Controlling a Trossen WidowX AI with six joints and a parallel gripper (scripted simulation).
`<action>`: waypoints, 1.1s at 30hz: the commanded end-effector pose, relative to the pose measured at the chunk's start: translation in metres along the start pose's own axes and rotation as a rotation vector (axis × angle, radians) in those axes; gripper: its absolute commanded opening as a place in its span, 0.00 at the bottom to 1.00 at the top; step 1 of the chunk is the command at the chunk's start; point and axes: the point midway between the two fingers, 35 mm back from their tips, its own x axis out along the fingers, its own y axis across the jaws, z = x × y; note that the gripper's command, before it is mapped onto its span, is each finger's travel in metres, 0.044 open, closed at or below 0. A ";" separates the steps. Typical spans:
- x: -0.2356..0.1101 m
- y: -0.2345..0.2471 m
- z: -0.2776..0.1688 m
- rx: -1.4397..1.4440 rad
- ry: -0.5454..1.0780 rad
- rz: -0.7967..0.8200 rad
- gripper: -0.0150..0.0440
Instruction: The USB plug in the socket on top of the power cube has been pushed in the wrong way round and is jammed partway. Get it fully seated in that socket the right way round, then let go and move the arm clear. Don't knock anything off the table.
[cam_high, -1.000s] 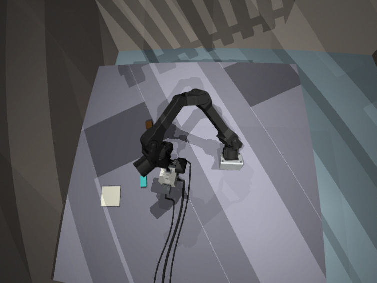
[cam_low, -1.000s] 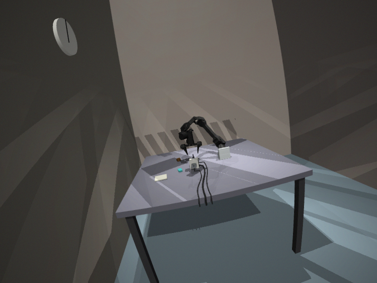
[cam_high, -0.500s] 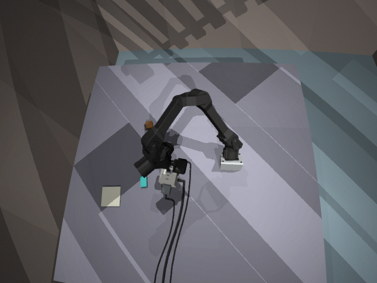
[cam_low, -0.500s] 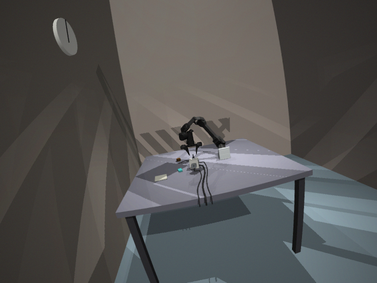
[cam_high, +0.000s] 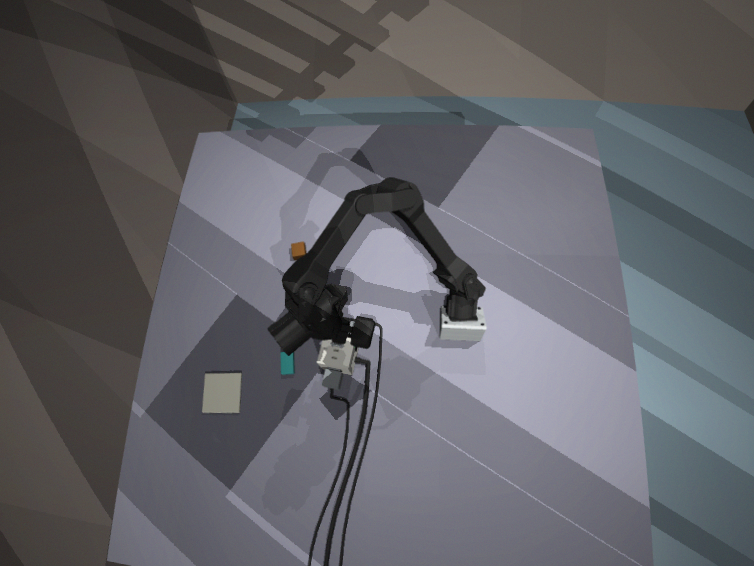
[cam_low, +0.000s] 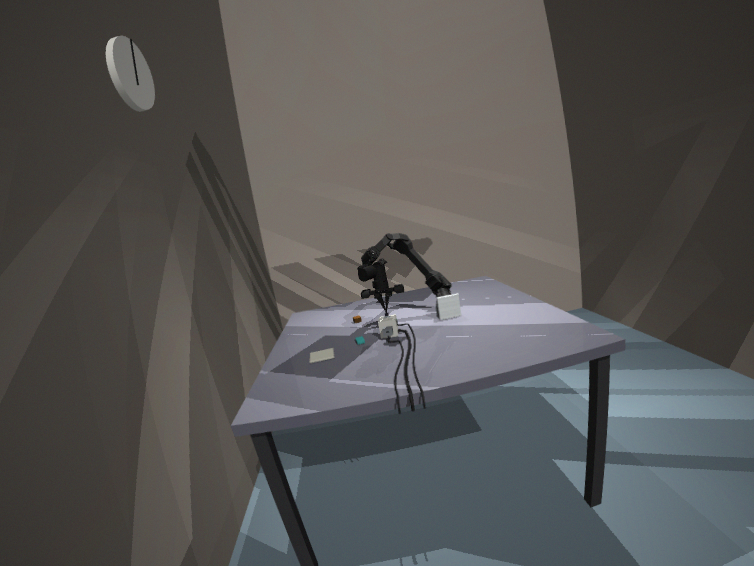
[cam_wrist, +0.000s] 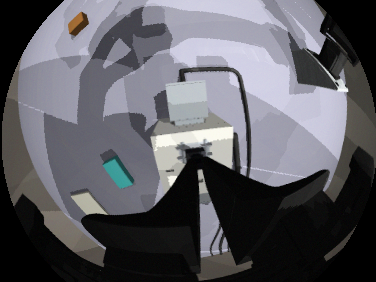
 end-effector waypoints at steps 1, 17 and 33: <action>0.000 0.000 0.000 0.001 0.001 0.000 0.25; -0.003 0.000 0.000 0.000 0.000 0.000 0.25; -0.014 0.000 0.000 0.000 0.000 0.000 0.25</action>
